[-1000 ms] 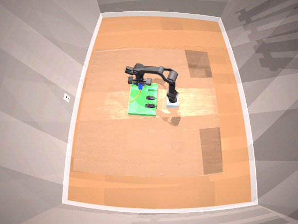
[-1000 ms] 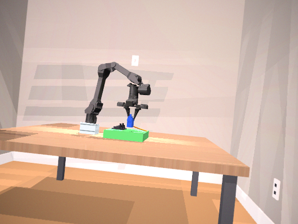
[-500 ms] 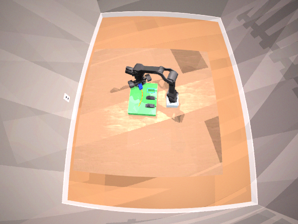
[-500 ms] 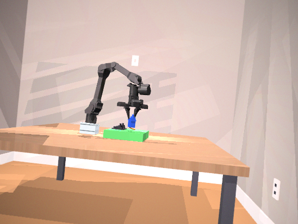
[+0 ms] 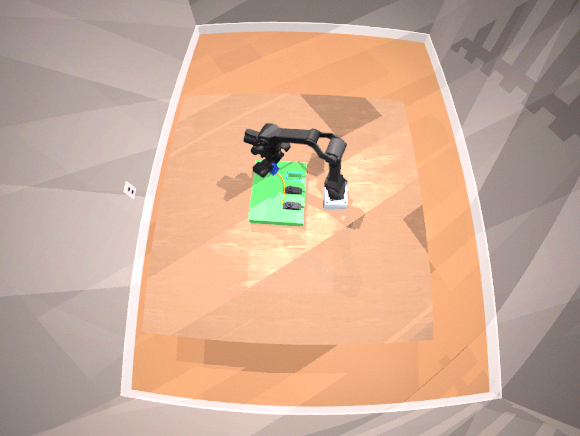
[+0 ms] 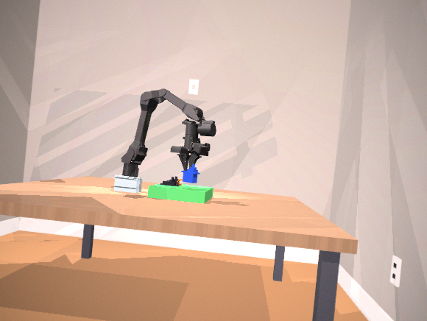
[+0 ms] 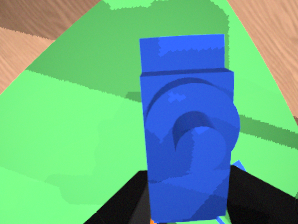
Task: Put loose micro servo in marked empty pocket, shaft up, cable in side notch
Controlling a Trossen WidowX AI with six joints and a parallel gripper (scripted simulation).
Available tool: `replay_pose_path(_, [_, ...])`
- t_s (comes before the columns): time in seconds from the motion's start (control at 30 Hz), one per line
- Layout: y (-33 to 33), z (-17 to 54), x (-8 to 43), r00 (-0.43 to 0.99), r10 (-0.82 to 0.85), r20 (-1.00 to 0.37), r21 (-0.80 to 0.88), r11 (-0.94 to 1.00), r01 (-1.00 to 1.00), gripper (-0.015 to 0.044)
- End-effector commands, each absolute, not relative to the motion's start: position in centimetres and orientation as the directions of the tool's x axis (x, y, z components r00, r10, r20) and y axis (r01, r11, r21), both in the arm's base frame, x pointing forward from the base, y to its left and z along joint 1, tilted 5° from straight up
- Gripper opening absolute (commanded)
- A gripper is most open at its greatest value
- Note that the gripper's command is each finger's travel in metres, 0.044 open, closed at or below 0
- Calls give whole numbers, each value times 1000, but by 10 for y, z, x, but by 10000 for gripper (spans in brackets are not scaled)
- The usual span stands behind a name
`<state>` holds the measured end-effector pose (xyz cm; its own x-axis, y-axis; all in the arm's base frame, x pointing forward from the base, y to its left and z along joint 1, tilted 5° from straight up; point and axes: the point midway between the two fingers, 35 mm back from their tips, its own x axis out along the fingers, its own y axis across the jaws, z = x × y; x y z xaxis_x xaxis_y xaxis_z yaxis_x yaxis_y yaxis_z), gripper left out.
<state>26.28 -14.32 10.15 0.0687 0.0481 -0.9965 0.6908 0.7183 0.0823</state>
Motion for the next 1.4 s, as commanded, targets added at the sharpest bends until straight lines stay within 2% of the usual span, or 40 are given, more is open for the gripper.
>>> replay_pose_path(0.0, [-143, 102, 263, 71, 51, -996, 84, 806, 586, 0])
replay_pose_path(0.43, [-143, 102, 263, 71, 51, -996, 65, 978, 197, 0])
replay_pose_path(0.77, [-141, 101, 253, 71, 51, -996, 64, 979, 191, 0])
replay_pose_path(1.37, [-125, 96, 171, 63, 52, -997, 64, 979, 192, 0])
